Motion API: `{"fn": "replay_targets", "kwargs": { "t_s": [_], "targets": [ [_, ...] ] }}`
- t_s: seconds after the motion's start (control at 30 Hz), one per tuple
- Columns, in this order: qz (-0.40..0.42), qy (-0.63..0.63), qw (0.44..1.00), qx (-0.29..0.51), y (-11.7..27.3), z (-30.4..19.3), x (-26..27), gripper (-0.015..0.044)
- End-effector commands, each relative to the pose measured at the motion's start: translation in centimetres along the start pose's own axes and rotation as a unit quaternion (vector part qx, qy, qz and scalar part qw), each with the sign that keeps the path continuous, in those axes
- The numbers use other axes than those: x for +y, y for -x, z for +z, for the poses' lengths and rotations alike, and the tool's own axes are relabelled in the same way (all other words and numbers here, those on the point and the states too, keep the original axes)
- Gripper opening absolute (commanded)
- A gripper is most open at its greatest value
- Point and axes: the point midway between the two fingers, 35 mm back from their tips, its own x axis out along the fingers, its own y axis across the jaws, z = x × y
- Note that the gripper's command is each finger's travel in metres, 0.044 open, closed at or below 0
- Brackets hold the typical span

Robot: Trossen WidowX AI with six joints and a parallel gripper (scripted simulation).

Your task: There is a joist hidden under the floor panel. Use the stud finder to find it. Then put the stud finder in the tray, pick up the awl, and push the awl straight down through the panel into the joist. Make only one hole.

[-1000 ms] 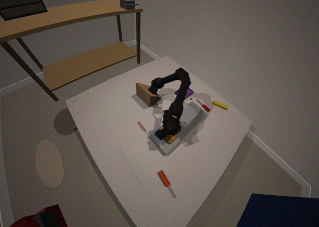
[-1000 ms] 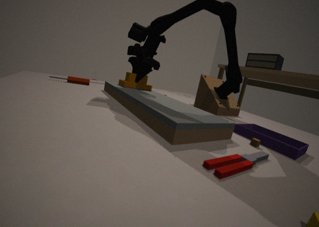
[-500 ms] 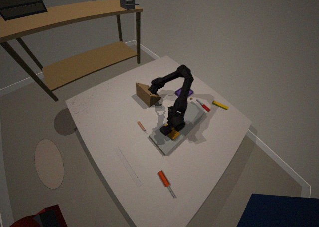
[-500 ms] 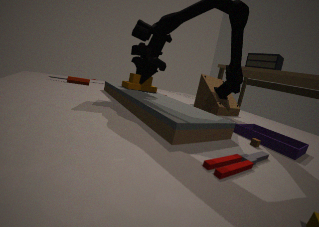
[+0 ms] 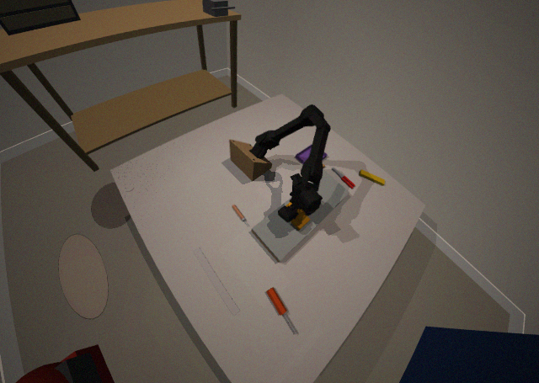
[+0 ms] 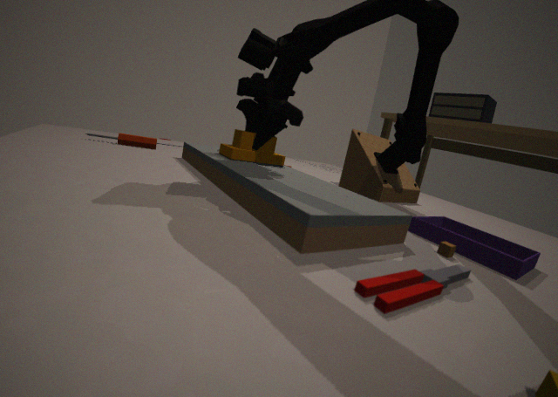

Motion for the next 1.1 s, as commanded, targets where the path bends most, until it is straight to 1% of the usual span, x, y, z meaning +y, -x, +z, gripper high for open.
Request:
{"fn": "replay_targets", "kwargs": {
  "t_s": [0.0, 1.07],
  "targets": [
    [0.003, 0.0, 1.0, 0.0, -0.1, 0.0, 1.6, 0.0],
    [0.006, -0.001, 1.0, 0.001, 0.0, 0.0, 10.7, 0.0]
  ]
}}
